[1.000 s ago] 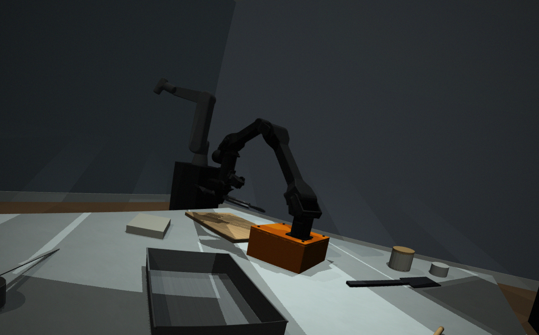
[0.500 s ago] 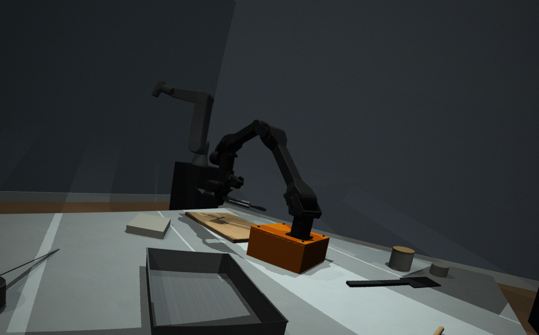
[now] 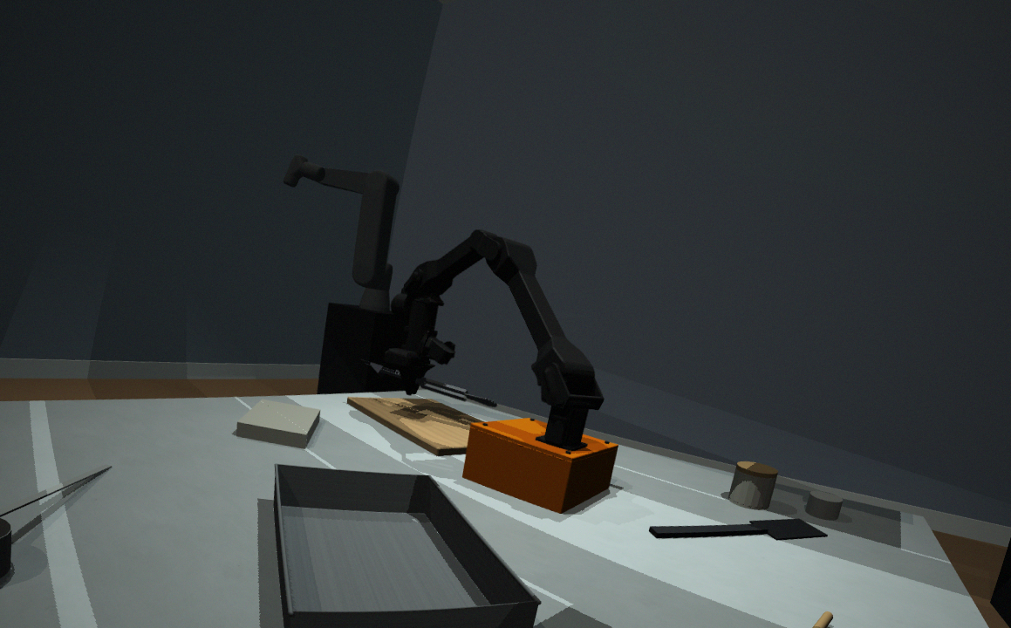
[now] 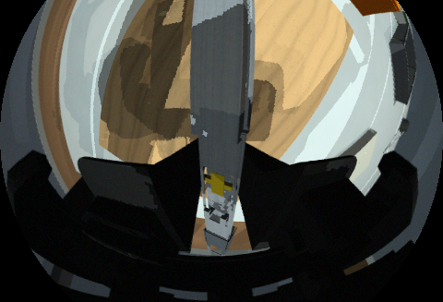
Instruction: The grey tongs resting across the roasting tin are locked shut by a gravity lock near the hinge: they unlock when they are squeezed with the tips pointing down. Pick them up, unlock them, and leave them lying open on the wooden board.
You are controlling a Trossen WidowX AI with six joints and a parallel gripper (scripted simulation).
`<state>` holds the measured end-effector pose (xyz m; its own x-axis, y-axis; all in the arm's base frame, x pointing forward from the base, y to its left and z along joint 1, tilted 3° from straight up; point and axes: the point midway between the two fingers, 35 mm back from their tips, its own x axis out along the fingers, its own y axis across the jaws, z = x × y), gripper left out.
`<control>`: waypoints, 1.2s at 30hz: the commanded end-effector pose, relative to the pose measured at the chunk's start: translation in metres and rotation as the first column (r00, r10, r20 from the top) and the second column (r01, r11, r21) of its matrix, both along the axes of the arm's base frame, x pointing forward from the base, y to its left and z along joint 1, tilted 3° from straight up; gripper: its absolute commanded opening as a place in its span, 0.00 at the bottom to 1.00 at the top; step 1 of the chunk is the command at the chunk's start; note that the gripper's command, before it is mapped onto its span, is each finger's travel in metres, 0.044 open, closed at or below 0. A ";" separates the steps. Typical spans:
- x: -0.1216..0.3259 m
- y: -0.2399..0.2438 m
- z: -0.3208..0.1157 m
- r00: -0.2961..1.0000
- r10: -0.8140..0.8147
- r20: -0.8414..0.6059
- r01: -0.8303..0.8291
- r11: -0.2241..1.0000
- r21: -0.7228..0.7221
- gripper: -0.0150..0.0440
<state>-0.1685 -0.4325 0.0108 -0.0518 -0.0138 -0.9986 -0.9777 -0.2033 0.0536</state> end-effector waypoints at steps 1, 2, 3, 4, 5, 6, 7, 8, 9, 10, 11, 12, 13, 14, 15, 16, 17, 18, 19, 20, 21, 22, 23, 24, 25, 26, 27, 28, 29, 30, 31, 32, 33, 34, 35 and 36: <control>-0.001 0.002 -0.008 1.000 0.006 -0.003 -0.006 1.000 0.007 0.00; -0.001 0.002 -0.008 1.000 0.006 -0.003 -0.006 1.000 0.007 0.00; -0.001 0.002 -0.009 1.000 0.006 -0.003 -0.006 1.000 0.007 0.00; -0.001 0.002 -0.009 1.000 0.006 -0.003 -0.006 1.000 0.007 0.00; -0.001 0.002 -0.009 1.000 0.006 -0.003 -0.006 1.000 0.007 0.00; 0.000 0.001 -0.006 1.000 0.000 0.001 0.000 1.000 0.003 0.04; 0.000 0.001 -0.006 1.000 0.000 0.001 0.000 1.000 0.003 0.09; 0.000 0.001 -0.006 1.000 0.000 0.001 0.000 1.000 0.003 0.13; 0.000 0.001 -0.006 1.000 0.000 0.001 0.000 1.000 0.003 0.18; 0.000 0.001 -0.006 1.000 0.000 0.001 0.000 1.000 0.003 0.22; 0.000 0.001 -0.006 1.000 0.000 0.001 0.000 1.000 0.003 0.27; 0.000 0.001 -0.006 1.000 0.000 0.001 0.000 1.000 0.003 0.31; 0.000 0.001 -0.006 1.000 0.000 0.001 0.000 1.000 0.003 0.36; 0.000 0.001 -0.006 1.000 0.000 0.001 0.000 1.000 0.003 0.40; 0.000 0.001 -0.006 1.000 0.000 0.001 0.000 1.000 0.003 0.44; 0.000 0.001 -0.006 1.000 0.000 0.001 0.000 1.000 0.003 0.49; 0.000 0.001 -0.006 1.000 0.000 0.001 0.000 1.000 0.003 0.53; 0.000 0.001 -0.006 1.000 0.000 0.001 0.000 1.000 0.003 0.58; 0.000 0.001 -0.006 1.000 0.000 0.001 0.000 1.000 0.003 0.62; 0.000 0.001 -0.006 1.000 0.000 0.001 0.000 1.000 0.003 0.67; 0.000 0.001 -0.006 1.000 0.000 0.001 0.000 1.000 0.003 0.71; 0.000 0.001 -0.006 1.000 0.000 0.001 0.000 1.000 0.003 0.76; 0.000 0.001 -0.006 1.000 0.000 0.001 0.000 1.000 0.003 0.80; 0.000 0.001 -0.006 1.000 0.000 0.001 0.000 1.000 0.003 0.85; 0.000 0.001 -0.006 1.000 0.000 0.001 0.000 1.000 0.003 0.89; 0.000 0.001 -0.006 1.000 0.000 0.001 0.000 1.000 0.003 0.93; 0.000 0.001 -0.006 1.000 0.000 0.001 0.000 1.000 0.003 0.98; 0.000 0.001 -0.006 1.000 0.000 0.001 0.000 1.000 0.003 1.00; 0.000 0.001 -0.006 1.000 0.000 0.001 0.000 1.000 0.003 1.00; 0.000 0.002 -0.006 1.000 0.000 0.001 0.000 1.000 0.003 1.00; 0.001 0.004 -0.005 1.000 0.000 0.001 0.000 1.000 0.003 1.00; 0.003 0.007 -0.003 1.000 0.000 0.001 0.000 1.000 0.003 1.00; 0.005 0.012 -0.001 1.000 0.001 0.001 -0.001 1.000 0.004 1.00; 0.007 0.017 0.002 1.000 0.001 0.001 -0.001 1.000 0.004 1.00; 0.010 0.024 0.004 1.000 0.001 0.001 -0.001 1.000 0.005 1.00; 0.013 0.031 0.007 1.000 0.002 0.001 -0.002 1.000 0.006 1.00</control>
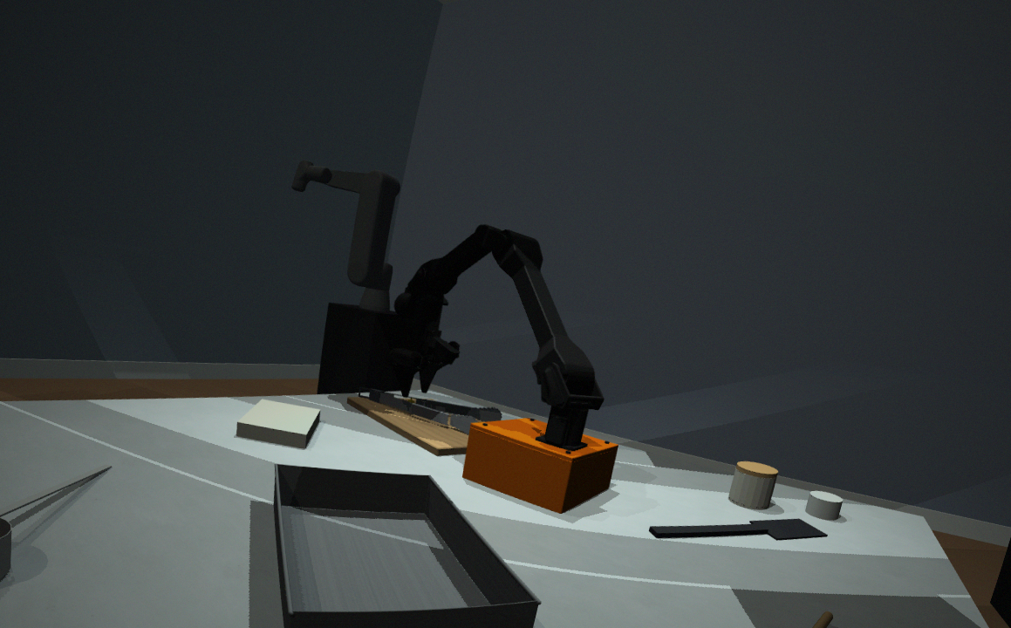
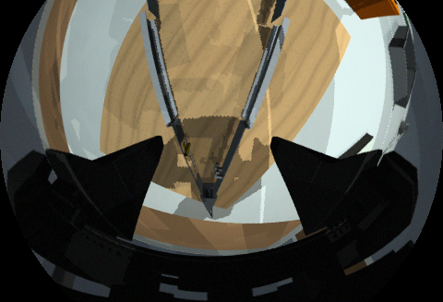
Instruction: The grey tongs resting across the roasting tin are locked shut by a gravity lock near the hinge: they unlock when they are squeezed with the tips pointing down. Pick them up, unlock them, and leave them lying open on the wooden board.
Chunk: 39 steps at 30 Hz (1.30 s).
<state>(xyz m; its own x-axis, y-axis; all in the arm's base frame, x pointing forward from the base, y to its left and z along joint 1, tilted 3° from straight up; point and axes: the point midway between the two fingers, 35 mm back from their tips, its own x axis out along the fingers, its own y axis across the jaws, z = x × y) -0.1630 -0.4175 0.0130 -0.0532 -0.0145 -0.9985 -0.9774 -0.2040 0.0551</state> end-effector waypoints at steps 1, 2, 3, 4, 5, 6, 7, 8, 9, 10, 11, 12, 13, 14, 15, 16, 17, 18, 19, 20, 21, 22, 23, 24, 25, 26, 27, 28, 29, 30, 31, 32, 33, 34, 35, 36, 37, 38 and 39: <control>0.010 0.024 0.007 1.000 0.001 0.002 -0.001 1.000 0.007 1.00; 0.013 0.032 0.009 1.000 0.002 0.002 -0.002 1.000 0.008 1.00; 0.017 0.040 0.011 1.000 0.002 0.002 -0.002 1.000 0.009 1.00; 0.020 0.049 0.013 1.000 0.002 0.003 -0.002 1.000 0.010 1.00; 0.024 0.057 0.015 1.000 0.003 0.003 -0.003 1.000 0.011 1.00; 0.027 0.066 0.016 1.000 0.003 0.003 -0.003 1.000 0.012 1.00; 0.030 0.075 0.017 1.000 0.006 0.002 -0.006 1.000 0.013 1.00; 0.034 0.084 0.017 1.000 0.006 0.002 -0.006 1.000 0.014 1.00; 0.038 0.094 0.018 1.000 0.006 0.002 -0.006 1.000 0.015 1.00; 0.041 0.103 0.018 1.000 0.006 0.002 -0.006 1.000 0.016 1.00; 0.045 0.113 0.018 1.000 0.006 0.003 -0.006 1.000 0.017 1.00; 0.048 0.121 0.017 1.000 0.006 0.003 -0.006 1.000 0.018 1.00; 0.050 0.125 0.017 1.000 0.005 0.003 -0.006 1.000 0.018 1.00; 0.051 0.127 0.017 1.000 0.005 0.003 -0.006 1.000 0.018 1.00; 0.051 0.127 0.017 1.000 0.005 0.003 -0.006 1.000 0.018 1.00; 0.051 0.127 0.017 1.000 0.005 0.003 -0.006 1.000 0.018 1.00; 0.051 0.127 0.020 1.000 0.006 0.003 -0.006 1.000 0.018 1.00; 0.051 0.126 0.024 1.000 0.006 0.004 -0.006 1.000 0.018 1.00; 0.051 0.126 0.031 1.000 0.007 0.004 -0.007 1.000 0.018 1.00; 0.051 0.125 0.041 1.000 0.008 0.005 -0.008 1.000 0.017 1.00; 0.051 0.125 0.051 1.000 0.008 0.005 -0.008 1.000 0.017 1.00; 0.052 0.125 0.059 1.000 0.009 0.006 -0.009 1.000 0.017 1.00; 0.052 0.125 0.065 1.000 0.010 0.006 -0.010 1.000 0.017 1.00; 0.052 0.125 0.068 1.000 0.010 0.006 -0.010 1.000 0.017 1.00; 0.052 0.125 0.068 1.000 0.010 0.006 -0.010 1.000 0.017 1.00; 0.052 0.125 0.068 1.000 0.010 0.006 -0.010 1.000 0.017 1.00; 0.052 0.125 0.068 1.000 0.010 0.006 -0.010 1.000 0.017 1.00; 0.052 0.125 0.068 1.000 0.010 0.006 -0.010 1.000 0.017 1.00; 0.052 0.125 0.068 1.000 0.010 0.006 -0.010 1.000 0.017 1.00; 0.052 0.125 0.068 1.000 0.010 0.006 -0.010 1.000 0.017 1.00; 0.052 0.125 0.068 1.000 0.010 0.006 -0.010 1.000 0.017 1.00; 0.052 0.125 0.068 1.000 0.010 0.006 -0.010 1.000 0.017 1.00; 0.052 0.125 0.068 1.000 0.010 0.006 -0.010 1.000 0.017 1.00; 0.052 0.125 0.068 1.000 0.010 0.006 -0.010 1.000 0.017 1.00; 0.052 0.125 0.068 1.000 0.010 0.006 -0.010 1.000 0.017 1.00; 0.052 0.125 0.068 1.000 0.010 0.006 -0.010 1.000 0.017 1.00; 0.052 0.125 0.068 1.000 0.010 0.006 -0.010 1.000 0.017 1.00; 0.052 0.125 0.068 1.000 0.010 0.006 -0.010 1.000 0.017 1.00; 0.052 0.125 0.068 1.000 0.010 0.006 -0.010 1.000 0.017 1.00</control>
